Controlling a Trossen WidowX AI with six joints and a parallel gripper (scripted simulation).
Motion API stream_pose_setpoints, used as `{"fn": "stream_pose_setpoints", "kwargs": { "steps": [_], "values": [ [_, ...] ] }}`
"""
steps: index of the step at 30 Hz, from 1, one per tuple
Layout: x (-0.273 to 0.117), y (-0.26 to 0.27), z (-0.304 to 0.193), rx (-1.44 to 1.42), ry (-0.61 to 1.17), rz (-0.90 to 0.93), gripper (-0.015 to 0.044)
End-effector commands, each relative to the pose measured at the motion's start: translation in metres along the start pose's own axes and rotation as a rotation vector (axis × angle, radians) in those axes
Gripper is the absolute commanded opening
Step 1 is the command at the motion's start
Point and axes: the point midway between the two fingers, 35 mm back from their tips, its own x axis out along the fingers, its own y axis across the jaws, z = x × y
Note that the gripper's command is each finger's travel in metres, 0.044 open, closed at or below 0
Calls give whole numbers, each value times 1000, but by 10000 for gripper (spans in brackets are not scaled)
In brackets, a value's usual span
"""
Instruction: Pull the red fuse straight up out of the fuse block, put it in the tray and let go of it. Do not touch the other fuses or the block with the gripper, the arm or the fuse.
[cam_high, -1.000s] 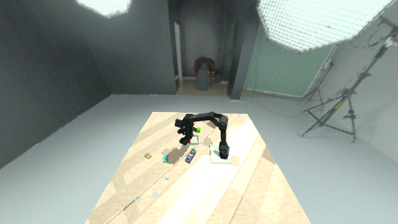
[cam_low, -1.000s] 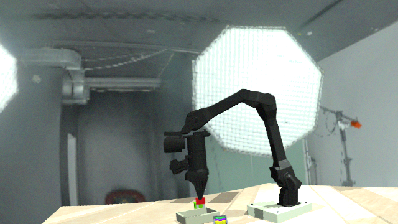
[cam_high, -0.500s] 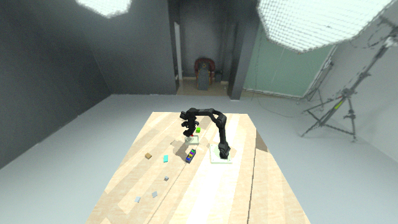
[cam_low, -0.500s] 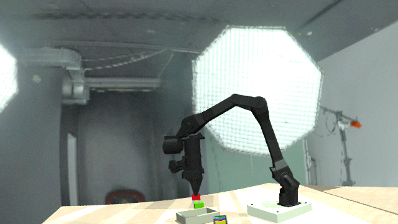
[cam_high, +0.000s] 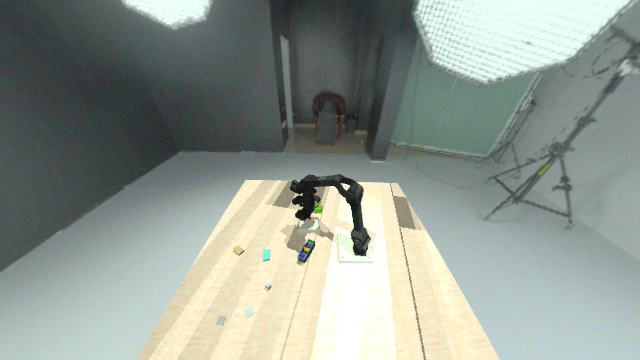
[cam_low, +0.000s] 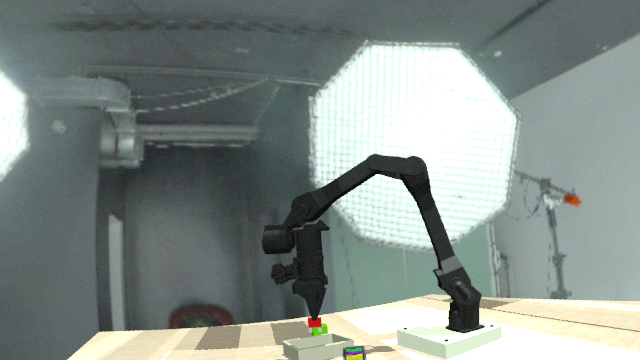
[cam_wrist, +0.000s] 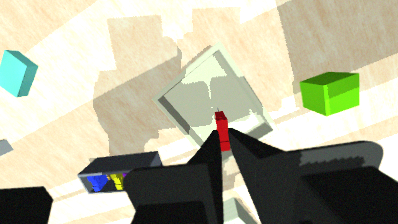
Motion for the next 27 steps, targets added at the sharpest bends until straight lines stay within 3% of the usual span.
{"fn": "stream_pose_setpoints", "kwargs": {
  "steps": [1, 14, 27],
  "values": [
    [7, 0, -1, -3, 5, -2, 0],
    [26, 0, -2, -3, 5, -2, 0],
    [20, 0, -1, -1, 2, 0, 330]
  ]
}}
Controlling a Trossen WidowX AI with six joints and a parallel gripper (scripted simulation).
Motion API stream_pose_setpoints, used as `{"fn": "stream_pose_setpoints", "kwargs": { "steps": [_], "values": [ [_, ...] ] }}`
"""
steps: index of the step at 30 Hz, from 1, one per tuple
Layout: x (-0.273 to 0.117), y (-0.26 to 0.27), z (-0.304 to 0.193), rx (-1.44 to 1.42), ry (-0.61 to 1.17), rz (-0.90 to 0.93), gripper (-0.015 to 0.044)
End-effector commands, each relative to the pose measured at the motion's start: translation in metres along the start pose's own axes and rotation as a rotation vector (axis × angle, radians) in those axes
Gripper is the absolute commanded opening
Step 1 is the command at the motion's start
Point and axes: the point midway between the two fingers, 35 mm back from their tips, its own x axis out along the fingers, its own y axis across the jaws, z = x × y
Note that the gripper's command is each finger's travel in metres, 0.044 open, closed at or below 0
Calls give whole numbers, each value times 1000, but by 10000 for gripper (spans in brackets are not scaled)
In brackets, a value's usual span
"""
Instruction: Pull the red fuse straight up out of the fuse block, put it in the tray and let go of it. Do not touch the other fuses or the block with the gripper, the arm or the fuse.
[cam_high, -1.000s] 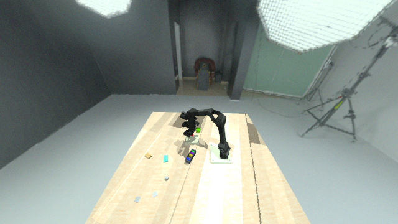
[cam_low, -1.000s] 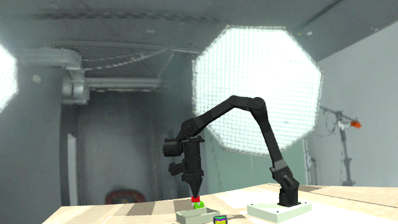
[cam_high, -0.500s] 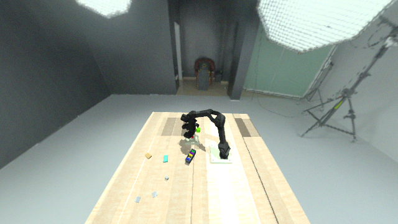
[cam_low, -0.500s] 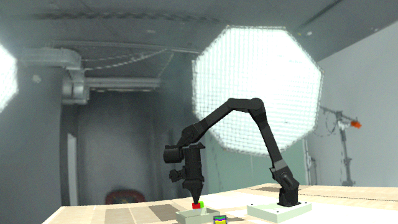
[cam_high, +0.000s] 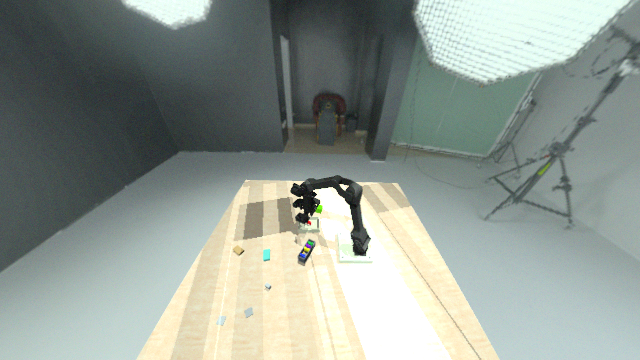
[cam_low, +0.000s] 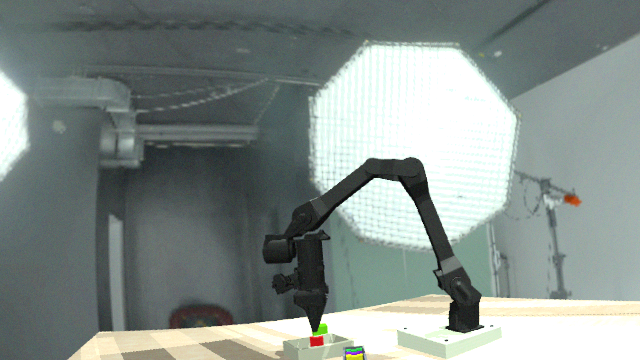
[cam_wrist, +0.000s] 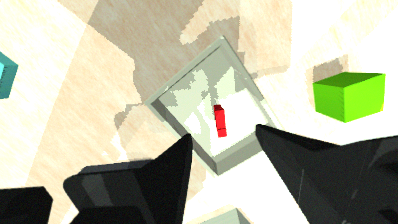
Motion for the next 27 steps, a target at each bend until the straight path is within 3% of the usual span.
{"fn": "stream_pose_setpoints", "kwargs": {
  "steps": [1, 5, 27],
  "values": [
    [-8, 0, 0, 0, 0, -1, 330],
    [-37, 0, -1, -2, 2, -3, 330],
    [-36, 0, -1, 1, 1, 0, 330]
  ]
}}
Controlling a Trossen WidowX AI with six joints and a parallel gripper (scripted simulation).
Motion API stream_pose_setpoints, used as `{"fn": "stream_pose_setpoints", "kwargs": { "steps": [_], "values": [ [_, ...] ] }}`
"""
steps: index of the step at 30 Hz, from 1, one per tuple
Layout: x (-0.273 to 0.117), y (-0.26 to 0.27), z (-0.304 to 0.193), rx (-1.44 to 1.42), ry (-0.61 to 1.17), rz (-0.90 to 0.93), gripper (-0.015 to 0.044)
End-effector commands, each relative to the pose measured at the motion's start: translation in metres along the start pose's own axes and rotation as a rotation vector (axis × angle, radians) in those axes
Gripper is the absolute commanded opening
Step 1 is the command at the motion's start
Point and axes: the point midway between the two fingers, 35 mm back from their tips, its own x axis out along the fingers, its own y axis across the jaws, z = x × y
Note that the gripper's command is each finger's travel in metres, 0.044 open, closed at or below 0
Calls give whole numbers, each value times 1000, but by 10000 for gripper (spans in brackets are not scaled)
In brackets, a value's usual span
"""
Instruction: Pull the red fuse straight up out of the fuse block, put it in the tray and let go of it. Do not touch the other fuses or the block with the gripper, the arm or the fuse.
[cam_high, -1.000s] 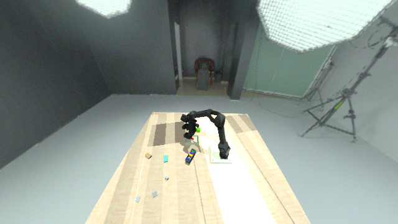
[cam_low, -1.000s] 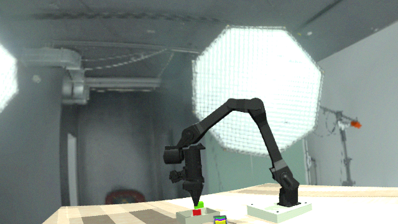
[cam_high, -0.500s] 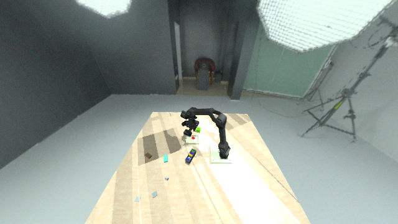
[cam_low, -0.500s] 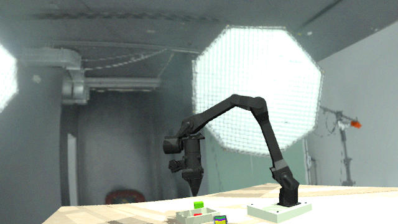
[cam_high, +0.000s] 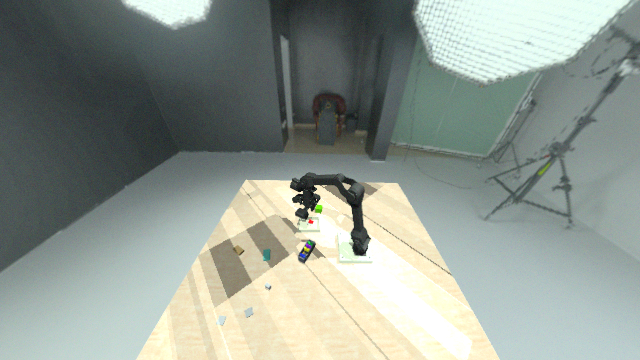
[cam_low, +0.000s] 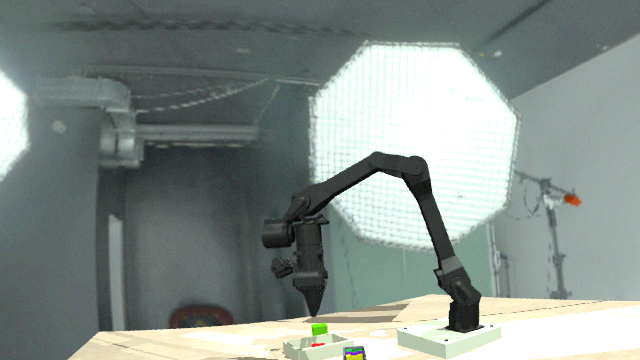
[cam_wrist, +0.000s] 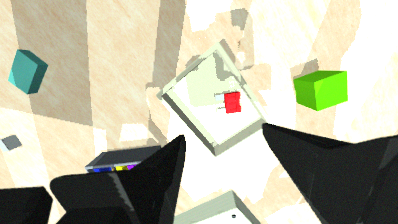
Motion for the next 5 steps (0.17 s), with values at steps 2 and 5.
{"fn": "stream_pose_setpoints", "kwargs": {
  "steps": [2, 5],
  "values": [
    [0, 0, 0, 0, 0, 0, 330],
    [0, 0, 0, 0, 0, 0, 330]
  ]
}}
